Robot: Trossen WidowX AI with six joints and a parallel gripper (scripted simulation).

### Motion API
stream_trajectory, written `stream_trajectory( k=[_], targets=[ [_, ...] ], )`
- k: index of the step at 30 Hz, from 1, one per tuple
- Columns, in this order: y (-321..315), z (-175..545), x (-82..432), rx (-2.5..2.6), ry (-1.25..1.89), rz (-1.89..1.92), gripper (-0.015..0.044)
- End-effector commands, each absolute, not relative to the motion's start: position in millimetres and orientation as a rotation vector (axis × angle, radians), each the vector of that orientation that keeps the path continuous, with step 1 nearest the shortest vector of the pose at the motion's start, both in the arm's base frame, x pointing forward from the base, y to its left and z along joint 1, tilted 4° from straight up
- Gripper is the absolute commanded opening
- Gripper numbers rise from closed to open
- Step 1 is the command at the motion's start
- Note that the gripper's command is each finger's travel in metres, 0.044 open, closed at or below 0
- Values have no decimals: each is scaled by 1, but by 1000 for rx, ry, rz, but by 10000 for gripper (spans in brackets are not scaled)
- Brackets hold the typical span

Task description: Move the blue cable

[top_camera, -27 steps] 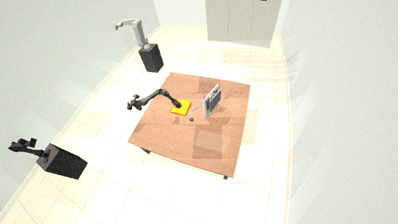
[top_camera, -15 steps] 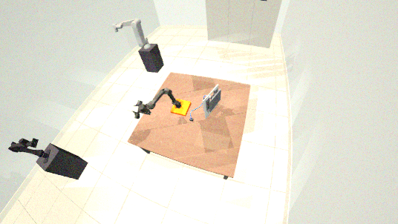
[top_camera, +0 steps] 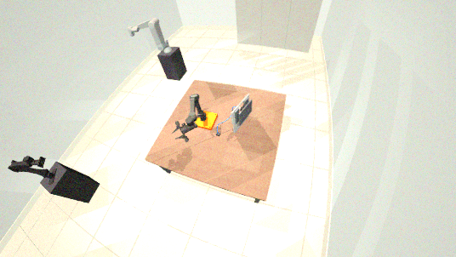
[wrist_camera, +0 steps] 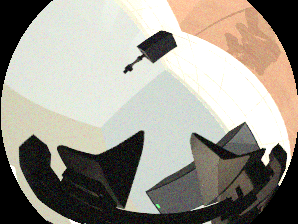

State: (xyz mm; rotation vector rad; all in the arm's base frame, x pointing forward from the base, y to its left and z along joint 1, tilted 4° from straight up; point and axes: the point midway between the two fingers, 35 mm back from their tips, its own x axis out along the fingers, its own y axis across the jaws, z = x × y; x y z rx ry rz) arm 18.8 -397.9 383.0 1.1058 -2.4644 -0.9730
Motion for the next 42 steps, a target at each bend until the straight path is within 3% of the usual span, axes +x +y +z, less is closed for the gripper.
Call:
stream_trajectory(
  k=[1,11,20,27,35,42],
  targets=[
    [-380,373,84,1298,-2222,-994,239],
    [-283,346,227,1623,-1548,-906,239],
    [-151,315,302,1715,-941,-681,239],
    [-39,289,315,1675,-519,-429,239],
    [78,255,284,1544,-114,-78,239],
    [96,249,274,1512,-49,-8,239]
  ],
)
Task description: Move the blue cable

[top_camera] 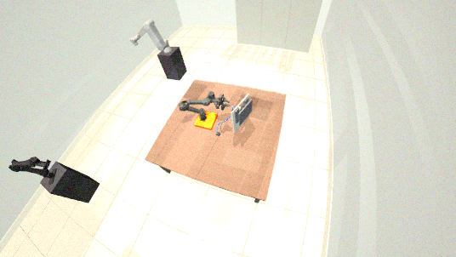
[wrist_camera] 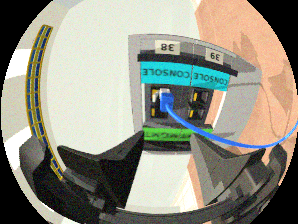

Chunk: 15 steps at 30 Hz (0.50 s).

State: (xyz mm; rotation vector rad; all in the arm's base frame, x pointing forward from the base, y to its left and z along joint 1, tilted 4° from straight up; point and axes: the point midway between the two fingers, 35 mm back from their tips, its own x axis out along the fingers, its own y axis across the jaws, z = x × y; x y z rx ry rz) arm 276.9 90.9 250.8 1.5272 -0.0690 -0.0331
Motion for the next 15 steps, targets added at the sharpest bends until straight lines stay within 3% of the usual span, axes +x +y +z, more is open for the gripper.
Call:
stream_trajectory(
  k=[1,10,15],
  targets=[
    [96,249,274,1512,-49,-8,239],
    [80,253,329,1510,-54,-3,239],
    [79,253,331,1510,-54,-3,239]
  ],
)
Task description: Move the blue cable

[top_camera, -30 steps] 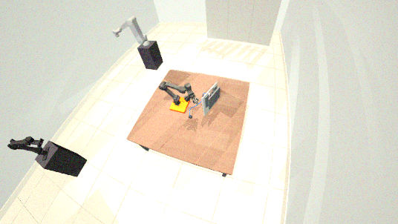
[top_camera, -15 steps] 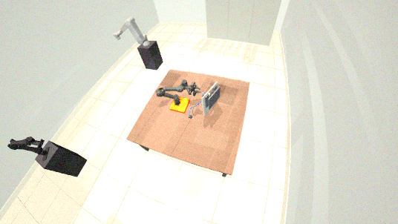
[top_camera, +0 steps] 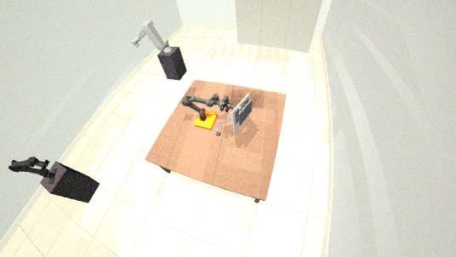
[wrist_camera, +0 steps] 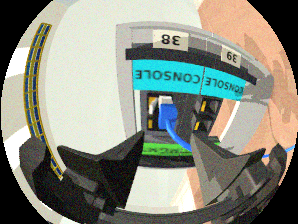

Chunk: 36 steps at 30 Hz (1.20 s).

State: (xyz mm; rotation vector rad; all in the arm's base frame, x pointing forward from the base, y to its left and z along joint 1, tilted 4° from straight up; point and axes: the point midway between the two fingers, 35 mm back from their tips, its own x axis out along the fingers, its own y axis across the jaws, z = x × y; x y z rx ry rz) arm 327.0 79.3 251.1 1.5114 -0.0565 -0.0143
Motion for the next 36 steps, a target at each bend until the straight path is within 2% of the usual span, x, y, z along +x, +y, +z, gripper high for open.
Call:
stream_trajectory(
  k=[1,36],
  targets=[
    [79,253,332,1510,-54,-3,239],
    [64,257,383,1509,-59,1,239]
  ],
)
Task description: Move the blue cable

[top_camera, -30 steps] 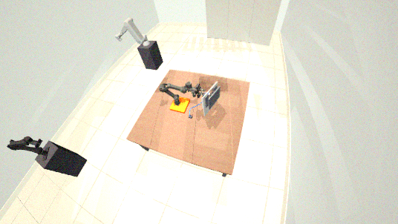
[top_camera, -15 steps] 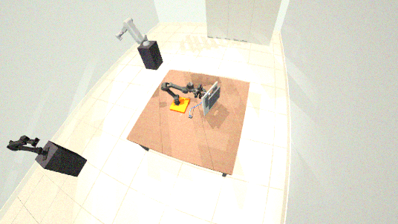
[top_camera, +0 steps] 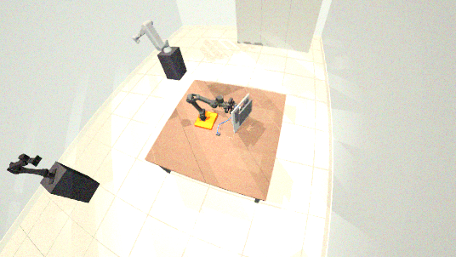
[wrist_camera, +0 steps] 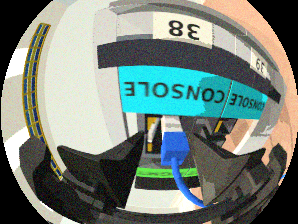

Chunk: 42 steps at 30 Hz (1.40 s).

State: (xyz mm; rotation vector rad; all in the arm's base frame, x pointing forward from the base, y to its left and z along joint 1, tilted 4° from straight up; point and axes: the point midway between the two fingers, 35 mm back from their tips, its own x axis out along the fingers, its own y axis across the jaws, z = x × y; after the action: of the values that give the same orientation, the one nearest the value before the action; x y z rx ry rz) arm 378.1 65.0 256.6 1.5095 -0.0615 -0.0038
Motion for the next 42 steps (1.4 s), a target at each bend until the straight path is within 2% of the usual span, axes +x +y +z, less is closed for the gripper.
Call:
stream_trajectory(
  k=[1,5,9,29,42],
  targets=[
    [63,257,384,1509,-59,1,239],
    [62,256,388,1508,-59,1,239],
    [62,256,385,1509,-62,-4,134],
    [62,256,385,1509,-62,-4,1],
    [63,256,382,1509,-58,1,0]
  ],
)
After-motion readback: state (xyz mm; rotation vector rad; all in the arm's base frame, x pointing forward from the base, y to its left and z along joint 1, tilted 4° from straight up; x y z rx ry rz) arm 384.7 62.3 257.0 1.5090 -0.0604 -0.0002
